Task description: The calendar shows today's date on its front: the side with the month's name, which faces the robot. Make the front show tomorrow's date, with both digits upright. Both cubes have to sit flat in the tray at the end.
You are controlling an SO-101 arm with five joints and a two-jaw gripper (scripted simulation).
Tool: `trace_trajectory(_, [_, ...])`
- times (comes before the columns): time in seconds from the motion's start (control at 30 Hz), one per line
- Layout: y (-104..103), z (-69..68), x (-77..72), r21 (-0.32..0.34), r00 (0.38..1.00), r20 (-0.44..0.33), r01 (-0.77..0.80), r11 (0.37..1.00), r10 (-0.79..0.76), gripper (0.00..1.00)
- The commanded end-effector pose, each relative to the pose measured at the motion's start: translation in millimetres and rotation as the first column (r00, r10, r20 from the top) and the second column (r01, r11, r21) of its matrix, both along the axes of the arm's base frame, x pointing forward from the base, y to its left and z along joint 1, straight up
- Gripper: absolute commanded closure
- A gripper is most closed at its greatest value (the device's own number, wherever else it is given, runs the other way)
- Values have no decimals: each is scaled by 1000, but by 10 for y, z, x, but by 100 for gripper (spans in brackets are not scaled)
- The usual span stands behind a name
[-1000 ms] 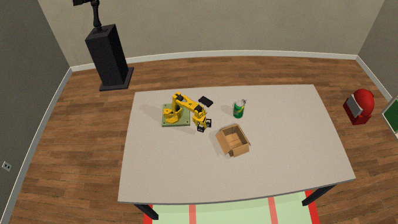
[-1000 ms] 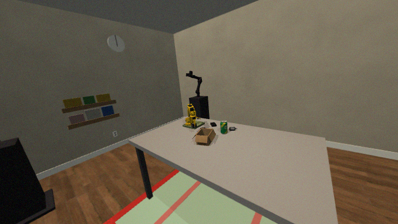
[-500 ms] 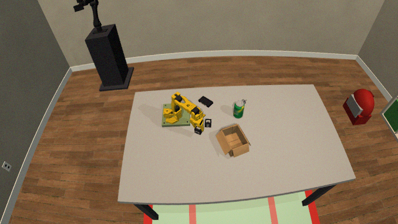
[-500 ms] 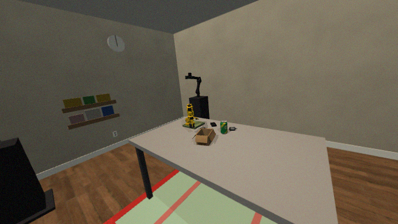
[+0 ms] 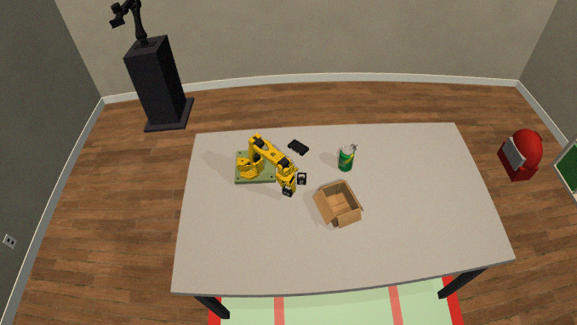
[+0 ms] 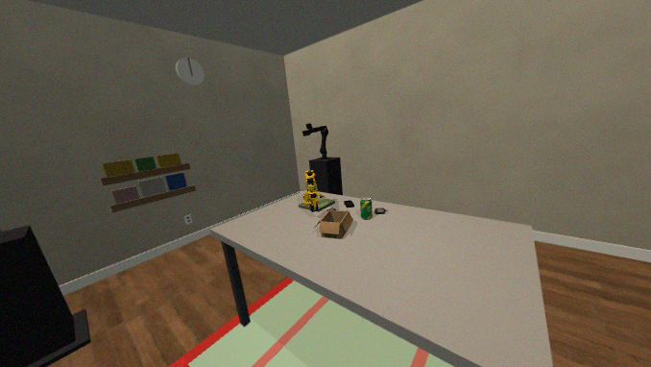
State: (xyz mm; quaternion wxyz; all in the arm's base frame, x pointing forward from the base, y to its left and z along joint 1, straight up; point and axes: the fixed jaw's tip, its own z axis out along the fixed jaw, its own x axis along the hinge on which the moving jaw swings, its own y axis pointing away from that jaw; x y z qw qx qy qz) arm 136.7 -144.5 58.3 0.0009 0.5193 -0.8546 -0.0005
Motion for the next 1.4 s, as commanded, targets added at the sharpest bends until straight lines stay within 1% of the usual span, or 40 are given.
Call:
trace_trajectory(0.0, [-13, -42, -12, -7, 1000, 9, 7, 1000, -7, 100])
trace_trajectory(0.2, [-12, -113, -14, -7, 1000, 9, 7, 1000, -7, 100])
trace_trajectory(0.47, [-11, -128, -14, -7, 1000, 9, 7, 1000, -7, 100])
trace_trajectory(0.5, [-32, -192, -47, 3, 1000, -1, 21, 1000, -21, 100])
trace_trajectory(1.1, [-32, -194, -47, 3, 1000, -1, 21, 1000, -21, 100])
trace_trajectory(1.37, [-32, -240, -48, 3, 1000, -1, 21, 1000, -21, 100])
